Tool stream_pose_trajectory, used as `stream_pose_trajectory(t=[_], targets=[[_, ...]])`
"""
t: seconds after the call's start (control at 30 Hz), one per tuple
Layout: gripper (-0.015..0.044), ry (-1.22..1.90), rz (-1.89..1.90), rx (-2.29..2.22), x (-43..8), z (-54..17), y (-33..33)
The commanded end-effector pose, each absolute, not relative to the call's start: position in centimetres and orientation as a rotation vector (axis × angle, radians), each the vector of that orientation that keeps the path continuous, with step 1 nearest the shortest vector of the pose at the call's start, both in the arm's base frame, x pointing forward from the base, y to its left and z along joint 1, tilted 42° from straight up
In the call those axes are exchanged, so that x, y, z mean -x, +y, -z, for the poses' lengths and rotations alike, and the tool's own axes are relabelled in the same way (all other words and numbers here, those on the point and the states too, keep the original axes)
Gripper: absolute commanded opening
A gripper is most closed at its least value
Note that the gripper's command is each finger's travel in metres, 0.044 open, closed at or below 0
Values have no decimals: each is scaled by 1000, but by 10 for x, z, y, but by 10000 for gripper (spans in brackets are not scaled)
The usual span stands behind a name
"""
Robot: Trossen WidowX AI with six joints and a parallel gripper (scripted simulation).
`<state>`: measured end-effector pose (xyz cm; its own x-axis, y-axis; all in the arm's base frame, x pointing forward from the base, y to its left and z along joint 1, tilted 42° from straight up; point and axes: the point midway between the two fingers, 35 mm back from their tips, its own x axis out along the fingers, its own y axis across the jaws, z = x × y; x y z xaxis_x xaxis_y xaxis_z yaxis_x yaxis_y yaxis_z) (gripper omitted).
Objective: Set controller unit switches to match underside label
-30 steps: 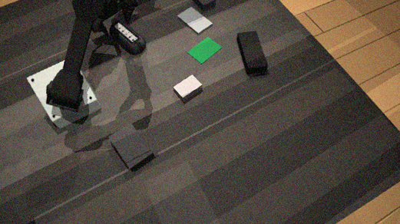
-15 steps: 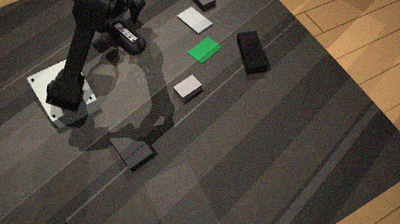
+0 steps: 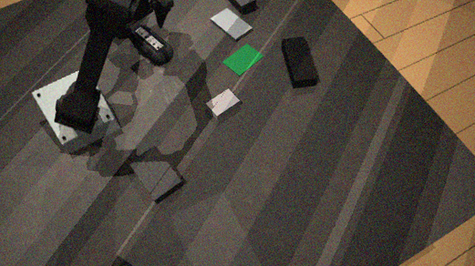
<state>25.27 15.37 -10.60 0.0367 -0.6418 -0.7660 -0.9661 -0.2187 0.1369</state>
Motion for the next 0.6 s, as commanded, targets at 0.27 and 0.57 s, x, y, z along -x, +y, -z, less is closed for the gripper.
stream_pose_trajectory(t=[0.27,0.57], targets=[[309,1612,-1278,1994,-257,104,159],[73,1320,-2288,2117,-267,95,178]])
